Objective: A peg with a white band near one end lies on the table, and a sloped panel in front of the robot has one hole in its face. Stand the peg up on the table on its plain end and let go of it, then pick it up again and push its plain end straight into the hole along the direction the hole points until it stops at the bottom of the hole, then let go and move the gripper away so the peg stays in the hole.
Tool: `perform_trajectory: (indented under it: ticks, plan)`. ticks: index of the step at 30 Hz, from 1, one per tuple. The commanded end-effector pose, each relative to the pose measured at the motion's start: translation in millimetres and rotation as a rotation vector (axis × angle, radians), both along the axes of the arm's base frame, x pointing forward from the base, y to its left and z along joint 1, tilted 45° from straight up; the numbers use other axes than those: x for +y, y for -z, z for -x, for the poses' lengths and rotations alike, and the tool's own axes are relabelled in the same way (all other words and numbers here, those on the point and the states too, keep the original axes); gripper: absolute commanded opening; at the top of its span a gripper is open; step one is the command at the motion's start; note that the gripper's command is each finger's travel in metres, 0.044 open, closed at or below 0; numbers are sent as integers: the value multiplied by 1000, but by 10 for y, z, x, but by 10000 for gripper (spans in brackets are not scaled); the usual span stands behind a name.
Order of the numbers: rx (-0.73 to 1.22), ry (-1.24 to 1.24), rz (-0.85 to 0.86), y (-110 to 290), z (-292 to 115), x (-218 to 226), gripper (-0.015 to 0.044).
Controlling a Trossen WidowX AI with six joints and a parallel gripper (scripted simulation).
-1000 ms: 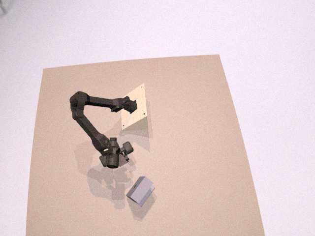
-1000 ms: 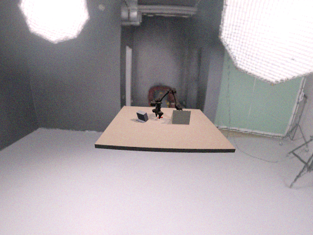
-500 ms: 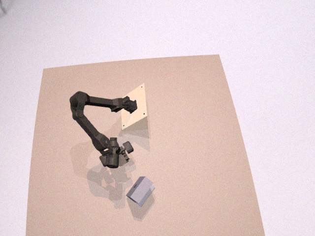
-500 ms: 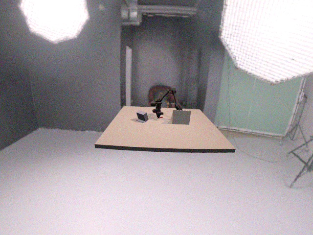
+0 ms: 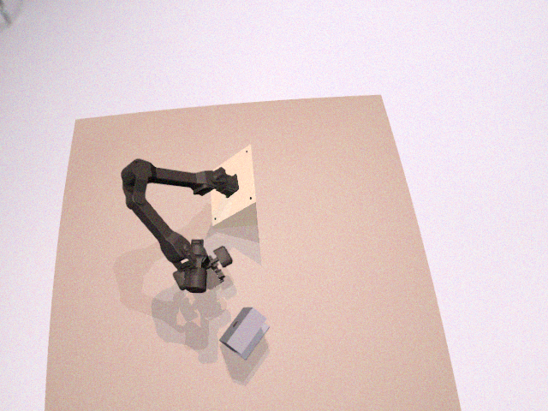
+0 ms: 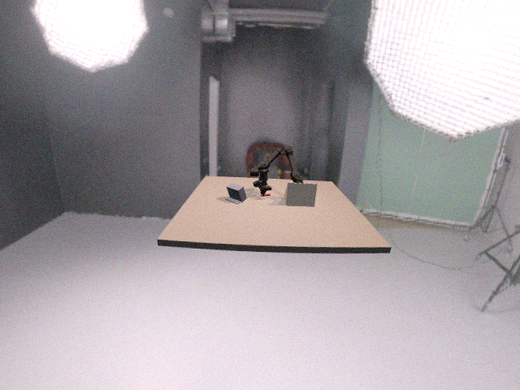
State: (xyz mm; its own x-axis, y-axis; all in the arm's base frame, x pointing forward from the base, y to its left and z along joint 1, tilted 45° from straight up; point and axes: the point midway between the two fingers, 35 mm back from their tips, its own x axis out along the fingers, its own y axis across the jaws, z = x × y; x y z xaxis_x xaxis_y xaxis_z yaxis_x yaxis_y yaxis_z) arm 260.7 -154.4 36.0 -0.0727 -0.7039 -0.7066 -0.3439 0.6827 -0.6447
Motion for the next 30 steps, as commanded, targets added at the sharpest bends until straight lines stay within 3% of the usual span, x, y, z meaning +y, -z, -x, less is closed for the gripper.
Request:
perform_trajectory:
  ticks: [1,30]
  plan:
    - [-2,-5,-1,-4,4,0,49]
    - [-176,-168,-90,-149,93,93,49]
